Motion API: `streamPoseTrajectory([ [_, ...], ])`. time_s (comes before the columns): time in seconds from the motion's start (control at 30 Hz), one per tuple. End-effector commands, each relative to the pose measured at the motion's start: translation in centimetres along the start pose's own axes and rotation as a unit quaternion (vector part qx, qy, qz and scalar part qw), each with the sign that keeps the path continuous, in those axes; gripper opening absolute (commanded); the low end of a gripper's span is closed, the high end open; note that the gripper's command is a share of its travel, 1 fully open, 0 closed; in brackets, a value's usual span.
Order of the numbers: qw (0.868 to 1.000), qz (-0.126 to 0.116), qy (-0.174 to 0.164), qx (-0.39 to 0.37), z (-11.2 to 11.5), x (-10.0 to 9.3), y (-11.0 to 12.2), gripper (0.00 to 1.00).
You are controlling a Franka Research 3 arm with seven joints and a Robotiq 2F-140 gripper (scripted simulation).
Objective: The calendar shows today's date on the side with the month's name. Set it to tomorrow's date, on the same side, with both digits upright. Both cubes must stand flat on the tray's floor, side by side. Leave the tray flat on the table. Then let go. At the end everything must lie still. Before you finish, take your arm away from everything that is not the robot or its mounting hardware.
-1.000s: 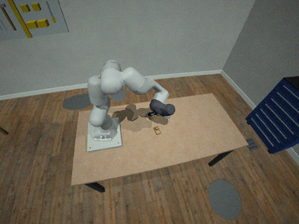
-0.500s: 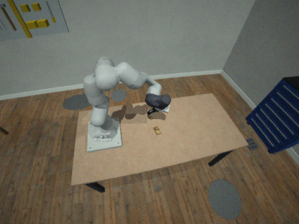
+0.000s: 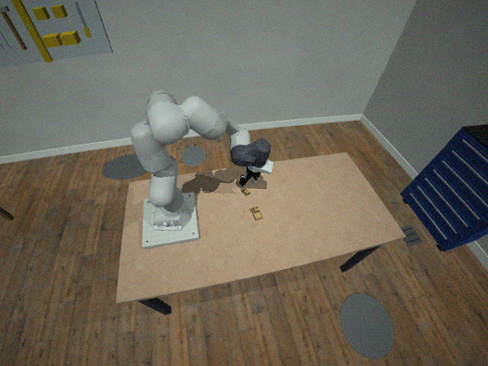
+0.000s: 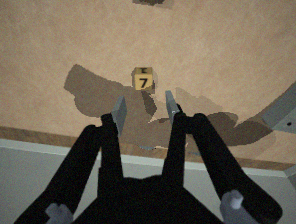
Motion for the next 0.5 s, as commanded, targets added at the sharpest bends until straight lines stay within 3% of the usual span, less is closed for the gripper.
streamPoseTrajectory([
  [0.0,0.997,0.014,0.055,0.051,-0.01,-0.03,-0.24,0.41],
  [0.07,0.995,0.017,0.082,0.051,0.16,-0.02,-0.3,0.41],
  [0.4,0.991,0.016,0.126,0.049,0.88,-0.04,-0.66,0.41],
  [0.43,0.991,0.016,0.126,0.049,0.88,-0.04,-0.66,1.0],
  [0.47,0.991,0.016,0.126,0.049,0.88,-0.04,-0.66,1.0],
])
Point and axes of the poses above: the point where the finger pads meet when closed, its own x axis out along the fingers, its own y axis across the jaws, z = x × y, the point moved 2 cm from there along -x, back along the fingers, and after that the axes turned 6 degrees about -x, right-handed, at the moved point
